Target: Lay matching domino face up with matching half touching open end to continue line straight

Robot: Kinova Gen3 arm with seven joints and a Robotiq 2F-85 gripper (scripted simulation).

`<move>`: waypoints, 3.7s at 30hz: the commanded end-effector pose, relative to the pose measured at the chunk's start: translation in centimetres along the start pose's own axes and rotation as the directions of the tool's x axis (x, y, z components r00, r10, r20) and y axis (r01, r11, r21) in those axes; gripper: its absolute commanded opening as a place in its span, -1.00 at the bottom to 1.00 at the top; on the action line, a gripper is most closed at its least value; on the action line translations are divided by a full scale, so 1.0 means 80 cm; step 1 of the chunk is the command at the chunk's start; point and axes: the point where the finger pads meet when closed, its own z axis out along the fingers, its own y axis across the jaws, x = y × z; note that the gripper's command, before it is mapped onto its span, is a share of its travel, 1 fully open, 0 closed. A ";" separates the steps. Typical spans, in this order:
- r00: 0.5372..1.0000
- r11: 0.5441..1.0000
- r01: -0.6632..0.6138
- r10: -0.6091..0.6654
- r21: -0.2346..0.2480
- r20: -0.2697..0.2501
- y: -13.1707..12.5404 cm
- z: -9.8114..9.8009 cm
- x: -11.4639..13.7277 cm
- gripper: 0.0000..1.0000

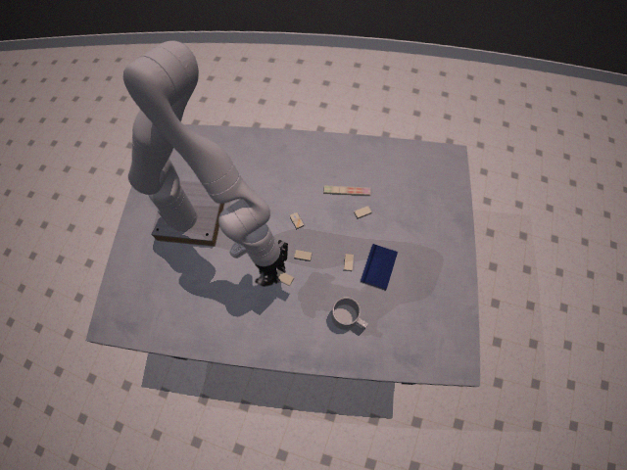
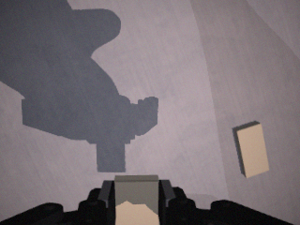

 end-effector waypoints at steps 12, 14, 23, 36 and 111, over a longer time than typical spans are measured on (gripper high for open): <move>1.000 1.000 0.001 -0.001 0.004 -0.002 0.001 -0.020 -0.004 -0.41; 1.000 1.000 0.001 -0.001 0.004 -0.002 0.001 -0.020 -0.004 -0.41; 1.000 1.000 -0.001 0.001 0.002 -0.002 0.001 -0.020 -0.004 -0.41; 0.996 0.995 -0.086 0.085 -0.056 -0.022 0.000 -0.019 -0.003 -0.41; -0.295 -0.910 -0.411 0.076 0.055 -0.952 -0.008 -0.019 -0.005 -0.41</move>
